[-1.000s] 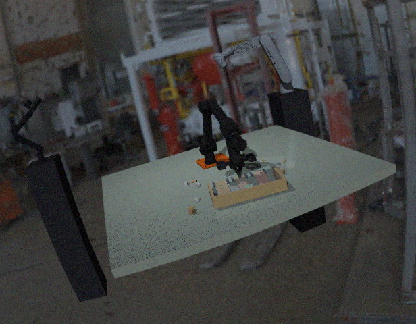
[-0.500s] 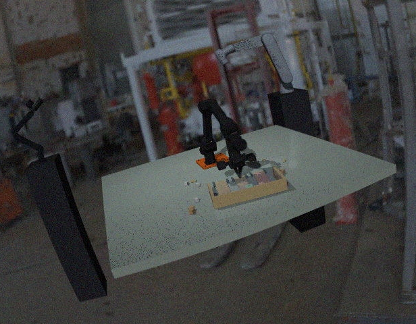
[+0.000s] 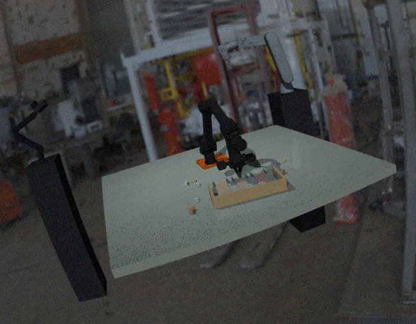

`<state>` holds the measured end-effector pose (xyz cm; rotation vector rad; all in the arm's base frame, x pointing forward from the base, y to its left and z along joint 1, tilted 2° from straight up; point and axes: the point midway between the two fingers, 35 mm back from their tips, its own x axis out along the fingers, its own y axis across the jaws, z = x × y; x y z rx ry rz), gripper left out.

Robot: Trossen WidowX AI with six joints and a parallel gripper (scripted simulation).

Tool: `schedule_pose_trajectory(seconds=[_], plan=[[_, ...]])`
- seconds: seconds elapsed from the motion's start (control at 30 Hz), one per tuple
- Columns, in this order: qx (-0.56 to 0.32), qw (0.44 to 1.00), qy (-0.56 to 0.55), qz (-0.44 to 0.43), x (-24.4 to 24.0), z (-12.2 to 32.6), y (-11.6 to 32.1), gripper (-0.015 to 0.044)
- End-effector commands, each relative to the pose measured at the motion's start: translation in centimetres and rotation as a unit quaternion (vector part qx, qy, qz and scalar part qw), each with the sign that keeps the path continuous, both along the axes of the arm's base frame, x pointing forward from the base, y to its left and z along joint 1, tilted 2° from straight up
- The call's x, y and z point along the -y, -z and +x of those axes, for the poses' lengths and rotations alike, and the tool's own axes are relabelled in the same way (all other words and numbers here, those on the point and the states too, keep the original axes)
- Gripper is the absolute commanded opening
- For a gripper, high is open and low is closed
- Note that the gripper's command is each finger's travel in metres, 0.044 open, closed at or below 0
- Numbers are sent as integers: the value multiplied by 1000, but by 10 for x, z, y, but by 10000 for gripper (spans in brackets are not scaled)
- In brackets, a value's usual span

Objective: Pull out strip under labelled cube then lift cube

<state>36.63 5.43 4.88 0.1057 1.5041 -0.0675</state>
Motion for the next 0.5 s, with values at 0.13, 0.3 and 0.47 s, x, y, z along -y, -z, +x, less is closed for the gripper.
schedule_pose_trajectory(seconds=[0.13, 0.3, 0.47], plan=[[-1, 1000, -1, -2, 0, -3, 4, 0], [-1, 1000, -1, -2, -1, -10, 4, 0], [-2, 1000, -1, -2, -3, -18, 5, 0]])
